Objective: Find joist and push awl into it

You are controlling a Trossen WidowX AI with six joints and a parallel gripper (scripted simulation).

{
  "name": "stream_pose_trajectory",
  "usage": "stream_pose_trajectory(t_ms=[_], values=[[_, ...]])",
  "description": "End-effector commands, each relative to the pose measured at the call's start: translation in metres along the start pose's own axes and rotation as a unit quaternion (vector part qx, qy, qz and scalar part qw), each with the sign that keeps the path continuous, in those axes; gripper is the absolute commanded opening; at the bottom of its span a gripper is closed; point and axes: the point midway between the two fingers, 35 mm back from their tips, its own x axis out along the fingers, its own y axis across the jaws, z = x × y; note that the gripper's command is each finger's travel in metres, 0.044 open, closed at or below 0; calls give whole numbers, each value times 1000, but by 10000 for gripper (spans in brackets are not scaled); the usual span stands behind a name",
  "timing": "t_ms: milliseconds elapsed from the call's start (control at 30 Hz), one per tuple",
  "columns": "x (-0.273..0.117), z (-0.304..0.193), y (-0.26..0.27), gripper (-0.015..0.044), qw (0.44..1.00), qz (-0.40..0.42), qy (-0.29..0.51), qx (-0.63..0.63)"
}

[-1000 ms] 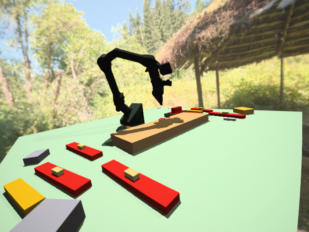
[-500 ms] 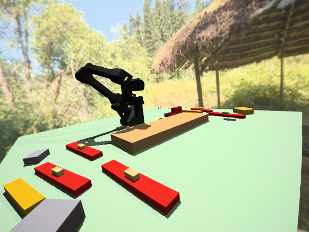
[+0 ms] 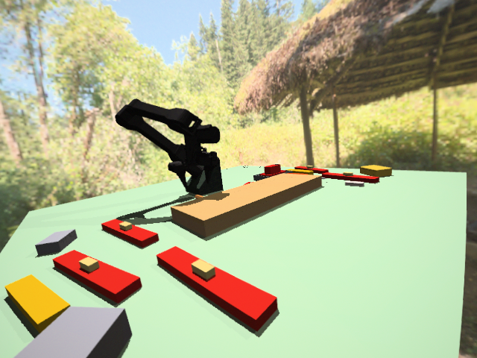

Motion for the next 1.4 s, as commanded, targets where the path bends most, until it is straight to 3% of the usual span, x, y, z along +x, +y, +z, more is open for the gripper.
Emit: stream_pose_trajectory(t_ms=[0, 1200, 1367], values=[[-1, 5, -2, 440, 1000, 0, -4, 1], [48, 9, -3, 440, 1000, -2, -5, 2], [48, 9, -3, 309, 1000, -2, -5, 2]])
